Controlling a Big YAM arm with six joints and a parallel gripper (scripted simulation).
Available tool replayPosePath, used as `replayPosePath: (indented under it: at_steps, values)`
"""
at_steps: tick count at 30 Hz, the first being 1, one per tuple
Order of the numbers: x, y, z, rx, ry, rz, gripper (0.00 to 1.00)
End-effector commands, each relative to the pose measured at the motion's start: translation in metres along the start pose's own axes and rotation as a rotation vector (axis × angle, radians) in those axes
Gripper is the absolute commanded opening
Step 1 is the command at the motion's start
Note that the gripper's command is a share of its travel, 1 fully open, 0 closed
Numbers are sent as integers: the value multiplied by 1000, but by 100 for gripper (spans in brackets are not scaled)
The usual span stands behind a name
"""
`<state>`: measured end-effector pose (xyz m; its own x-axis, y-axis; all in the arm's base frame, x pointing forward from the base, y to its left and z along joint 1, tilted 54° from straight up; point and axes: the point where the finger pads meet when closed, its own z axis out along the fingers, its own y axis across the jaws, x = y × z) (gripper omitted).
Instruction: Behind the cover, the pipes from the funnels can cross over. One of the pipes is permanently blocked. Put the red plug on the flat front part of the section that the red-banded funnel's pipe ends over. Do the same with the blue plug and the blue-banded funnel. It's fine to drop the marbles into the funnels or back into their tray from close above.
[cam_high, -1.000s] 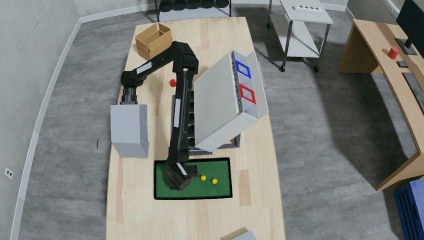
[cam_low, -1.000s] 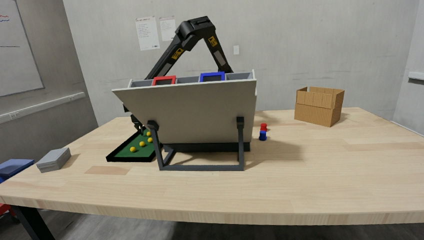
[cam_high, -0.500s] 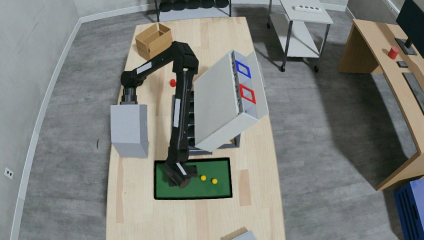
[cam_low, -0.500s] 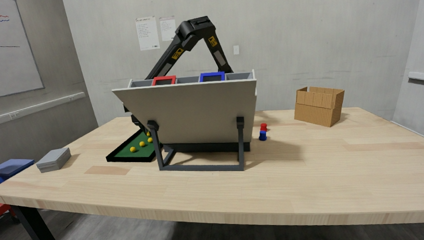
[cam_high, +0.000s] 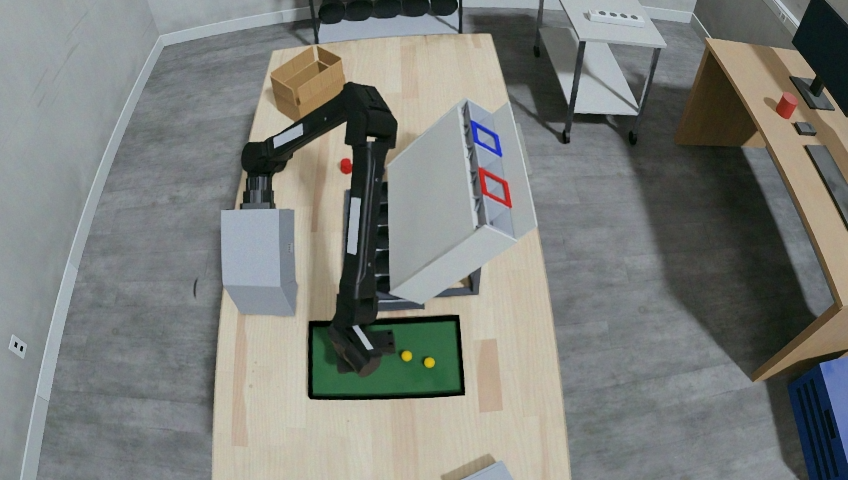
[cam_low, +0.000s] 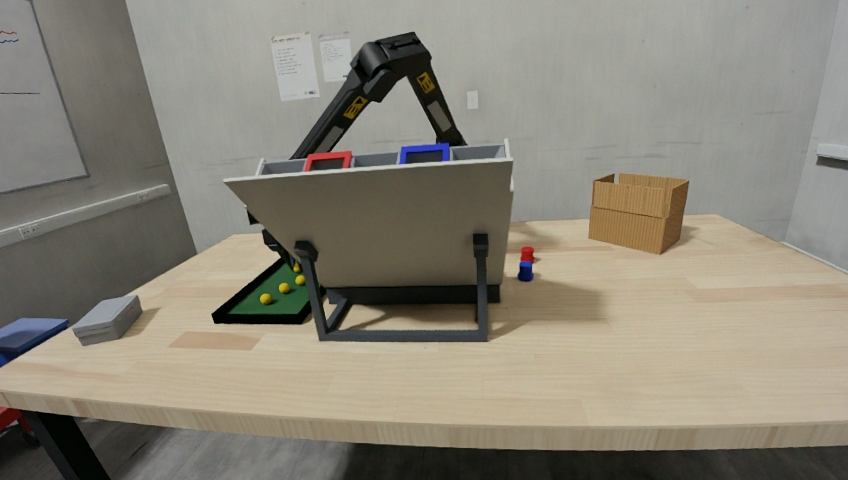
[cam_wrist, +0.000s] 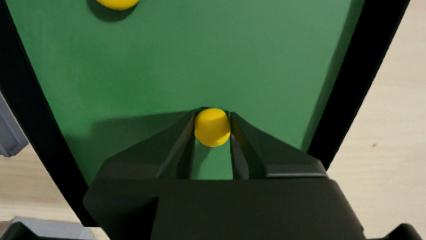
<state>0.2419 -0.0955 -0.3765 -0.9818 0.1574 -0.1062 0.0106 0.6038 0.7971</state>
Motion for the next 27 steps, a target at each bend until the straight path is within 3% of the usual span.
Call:
replayPosePath:
  at_steps: [1,8,23,27]
  values:
    - [-8,-6,-7,15,-16,-10,0]
    - [-8,-6,-7,15,-16,-10,0]
    - [-12,-5,-149,15,-16,-10,0]
    - [-12,-5,-149,14,-14,-3,0]
